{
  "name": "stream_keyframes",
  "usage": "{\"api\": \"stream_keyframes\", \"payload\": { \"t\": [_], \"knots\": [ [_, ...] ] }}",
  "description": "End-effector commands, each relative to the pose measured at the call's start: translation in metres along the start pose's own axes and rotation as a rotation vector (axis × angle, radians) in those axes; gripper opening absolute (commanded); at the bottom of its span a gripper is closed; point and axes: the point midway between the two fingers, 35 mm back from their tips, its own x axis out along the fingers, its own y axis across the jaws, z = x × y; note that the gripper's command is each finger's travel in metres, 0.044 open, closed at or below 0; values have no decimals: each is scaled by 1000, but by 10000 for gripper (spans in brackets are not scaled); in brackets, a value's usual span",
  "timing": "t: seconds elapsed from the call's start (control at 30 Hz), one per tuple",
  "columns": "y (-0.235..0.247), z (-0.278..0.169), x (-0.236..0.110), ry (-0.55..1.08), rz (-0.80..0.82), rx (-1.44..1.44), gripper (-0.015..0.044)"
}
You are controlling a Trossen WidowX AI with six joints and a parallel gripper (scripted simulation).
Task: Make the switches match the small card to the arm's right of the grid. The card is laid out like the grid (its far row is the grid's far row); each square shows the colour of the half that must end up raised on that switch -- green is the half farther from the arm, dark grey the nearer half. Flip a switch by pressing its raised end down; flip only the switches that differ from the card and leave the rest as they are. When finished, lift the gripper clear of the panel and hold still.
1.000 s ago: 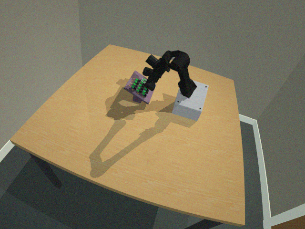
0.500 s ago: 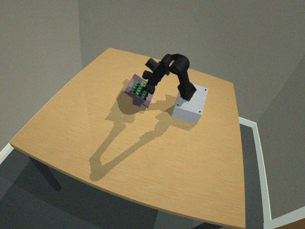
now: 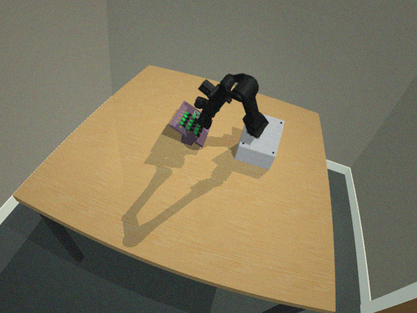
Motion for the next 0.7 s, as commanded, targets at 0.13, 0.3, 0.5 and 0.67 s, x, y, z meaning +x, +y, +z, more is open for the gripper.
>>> {"api": "stream_keyframes", "payload": {
  "t": [0.13, 0.3, 0.5, 0.67],
  "knots": [
    [-1, 0, 1, 0, -5, 3, 0],
    [-1, 0, 2, 0, -5, 3, 0],
    [-1, 0, 3, 0, -5, 3, 0],
    [-1, 0, 3, 0, -4, 3, 0]
  ]
}}
